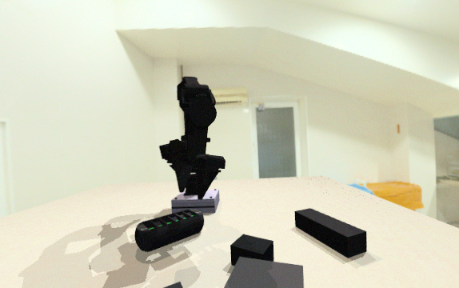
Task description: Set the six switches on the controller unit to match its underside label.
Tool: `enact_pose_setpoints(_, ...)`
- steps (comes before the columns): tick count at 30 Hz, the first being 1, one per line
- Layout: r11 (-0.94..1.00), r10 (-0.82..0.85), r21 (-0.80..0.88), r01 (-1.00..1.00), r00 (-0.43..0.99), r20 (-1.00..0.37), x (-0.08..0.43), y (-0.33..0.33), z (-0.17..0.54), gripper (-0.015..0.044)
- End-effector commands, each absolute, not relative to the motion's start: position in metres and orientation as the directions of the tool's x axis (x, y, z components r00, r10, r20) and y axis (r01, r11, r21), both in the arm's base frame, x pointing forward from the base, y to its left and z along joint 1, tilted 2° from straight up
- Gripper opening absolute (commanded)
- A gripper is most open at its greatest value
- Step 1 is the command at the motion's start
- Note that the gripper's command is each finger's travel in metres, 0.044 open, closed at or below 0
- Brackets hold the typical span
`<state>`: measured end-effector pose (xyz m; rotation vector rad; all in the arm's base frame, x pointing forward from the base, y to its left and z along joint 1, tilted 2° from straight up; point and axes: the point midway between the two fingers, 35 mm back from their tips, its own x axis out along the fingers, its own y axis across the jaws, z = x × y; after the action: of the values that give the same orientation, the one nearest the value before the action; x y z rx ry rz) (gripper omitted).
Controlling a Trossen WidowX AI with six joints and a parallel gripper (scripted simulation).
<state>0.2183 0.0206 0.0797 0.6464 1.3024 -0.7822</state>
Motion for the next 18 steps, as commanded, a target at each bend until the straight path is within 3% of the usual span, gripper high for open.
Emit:
enact_pose_setpoints(1,0.587,-0.134,-0.006,0.809,0.089,-0.987,0.215,0.022,0.075,0.0440)
enact_pose_setpoints(18,0.588,-0.136,-0.008,0.809,0.090,-0.987,0.216,0.023,0.048,0.0440)
